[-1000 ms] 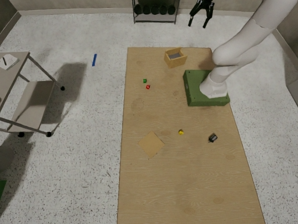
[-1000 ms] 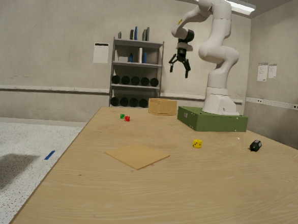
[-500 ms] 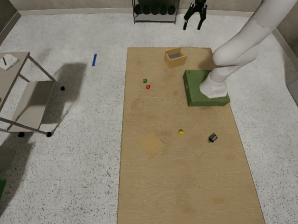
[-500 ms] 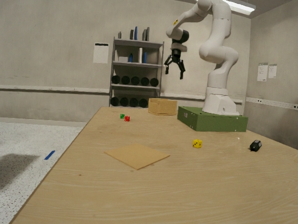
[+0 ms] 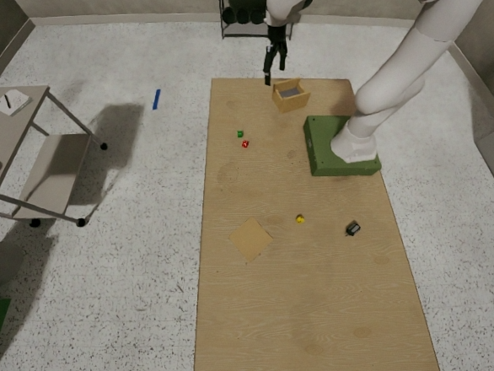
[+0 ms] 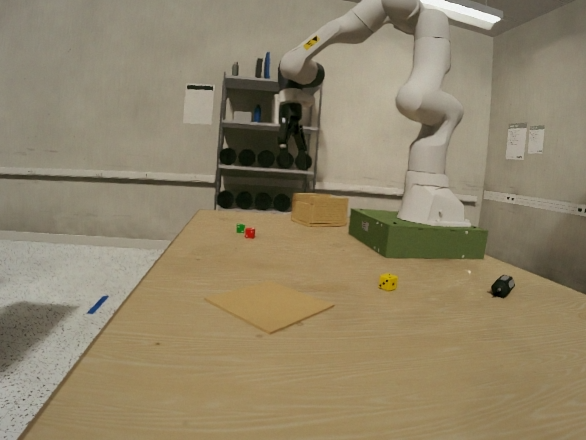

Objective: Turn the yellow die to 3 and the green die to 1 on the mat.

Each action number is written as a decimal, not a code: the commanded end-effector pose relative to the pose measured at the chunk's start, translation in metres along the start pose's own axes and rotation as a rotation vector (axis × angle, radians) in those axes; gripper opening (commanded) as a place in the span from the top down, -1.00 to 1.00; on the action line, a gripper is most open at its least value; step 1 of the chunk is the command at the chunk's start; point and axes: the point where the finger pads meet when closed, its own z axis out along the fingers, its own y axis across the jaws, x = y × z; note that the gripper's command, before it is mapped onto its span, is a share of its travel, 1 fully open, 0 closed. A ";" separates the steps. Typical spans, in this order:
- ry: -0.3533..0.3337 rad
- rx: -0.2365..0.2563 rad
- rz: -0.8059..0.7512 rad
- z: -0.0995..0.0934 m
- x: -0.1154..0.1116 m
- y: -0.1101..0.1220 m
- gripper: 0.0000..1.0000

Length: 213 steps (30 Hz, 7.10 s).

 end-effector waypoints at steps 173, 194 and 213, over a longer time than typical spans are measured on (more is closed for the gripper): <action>-0.139 0.119 -0.589 0.172 0.006 0.284 -1.00; -0.139 0.119 -0.589 0.174 0.018 0.290 -1.00; -0.139 0.119 -0.589 0.191 0.101 0.331 -1.00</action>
